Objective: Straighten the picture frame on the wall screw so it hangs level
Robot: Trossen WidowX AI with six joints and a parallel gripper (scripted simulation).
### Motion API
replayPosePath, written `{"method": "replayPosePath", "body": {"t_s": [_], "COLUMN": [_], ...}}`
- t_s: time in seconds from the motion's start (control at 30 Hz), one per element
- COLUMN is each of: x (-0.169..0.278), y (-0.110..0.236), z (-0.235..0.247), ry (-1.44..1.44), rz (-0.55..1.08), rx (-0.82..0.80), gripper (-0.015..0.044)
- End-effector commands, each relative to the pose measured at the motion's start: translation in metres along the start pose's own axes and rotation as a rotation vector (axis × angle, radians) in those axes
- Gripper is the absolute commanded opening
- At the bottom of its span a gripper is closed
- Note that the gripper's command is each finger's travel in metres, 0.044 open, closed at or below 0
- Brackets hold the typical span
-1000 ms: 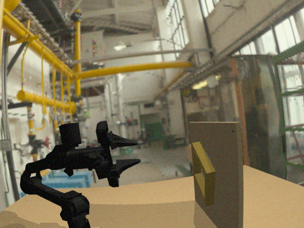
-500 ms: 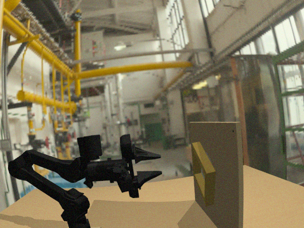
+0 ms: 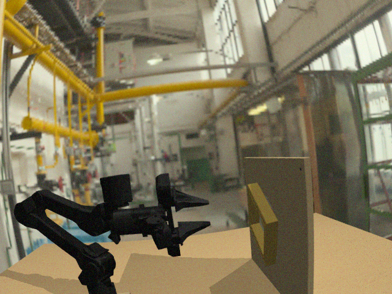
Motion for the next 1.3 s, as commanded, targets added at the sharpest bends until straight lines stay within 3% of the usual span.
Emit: {"method": "replayPosePath", "body": {"t_s": [0.0, 0.37, 1.27], "x": [0.000, 0.000, 0.000], "y": [-0.010, -0.076, -0.096], "z": [0.003, 0.000, 0.001], "ry": [-0.002, -0.002, -0.002], "rz": [-0.001, 0.001, 0.002], "rx": [0.000, -0.004, -0.005], "gripper": [0.0260, 0.0260, 0.0260]}}
Point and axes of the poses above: the point midway between the two fingers, 35 mm back from their tips, its own y axis back along the fingers, its own z axis across the jaws, x = y × z, the point moved 7 cm from there along y, back along the fingers
